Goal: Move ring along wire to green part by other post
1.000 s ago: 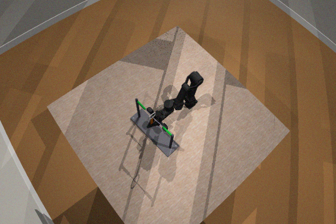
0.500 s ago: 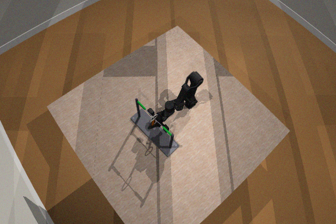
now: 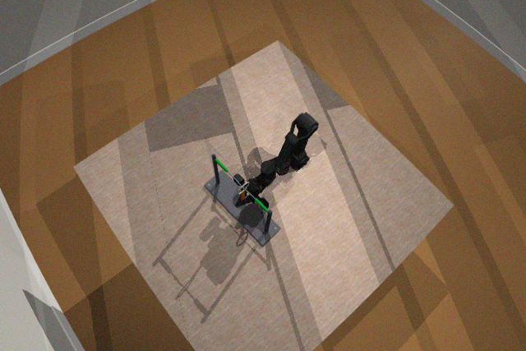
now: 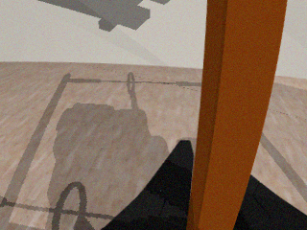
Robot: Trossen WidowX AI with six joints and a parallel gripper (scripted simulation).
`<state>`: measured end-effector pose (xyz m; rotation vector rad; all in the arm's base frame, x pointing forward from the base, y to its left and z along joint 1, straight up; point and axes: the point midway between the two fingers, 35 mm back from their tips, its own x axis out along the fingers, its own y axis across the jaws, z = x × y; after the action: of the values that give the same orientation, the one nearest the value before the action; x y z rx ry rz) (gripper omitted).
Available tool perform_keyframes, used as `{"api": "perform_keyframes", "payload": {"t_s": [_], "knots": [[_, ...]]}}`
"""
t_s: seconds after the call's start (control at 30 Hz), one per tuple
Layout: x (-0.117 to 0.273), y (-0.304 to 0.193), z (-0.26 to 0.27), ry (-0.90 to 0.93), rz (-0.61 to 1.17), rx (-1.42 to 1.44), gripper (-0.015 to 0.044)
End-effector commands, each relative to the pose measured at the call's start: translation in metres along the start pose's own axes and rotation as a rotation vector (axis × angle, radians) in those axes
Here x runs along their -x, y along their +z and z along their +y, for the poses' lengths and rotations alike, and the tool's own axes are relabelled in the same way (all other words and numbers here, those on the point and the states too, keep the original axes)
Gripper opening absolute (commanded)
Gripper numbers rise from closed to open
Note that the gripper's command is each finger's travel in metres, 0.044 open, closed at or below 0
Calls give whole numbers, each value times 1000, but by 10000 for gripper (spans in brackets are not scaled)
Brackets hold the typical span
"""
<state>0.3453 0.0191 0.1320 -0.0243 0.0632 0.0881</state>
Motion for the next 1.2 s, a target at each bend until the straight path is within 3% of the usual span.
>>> {"api": "perform_keyframes", "payload": {"t_s": [0.0, 1.17], "knots": [[0, 0, 8, 17, -2, -30, -150], [3, 3, 45, 12, -2, -50, -150]]}}
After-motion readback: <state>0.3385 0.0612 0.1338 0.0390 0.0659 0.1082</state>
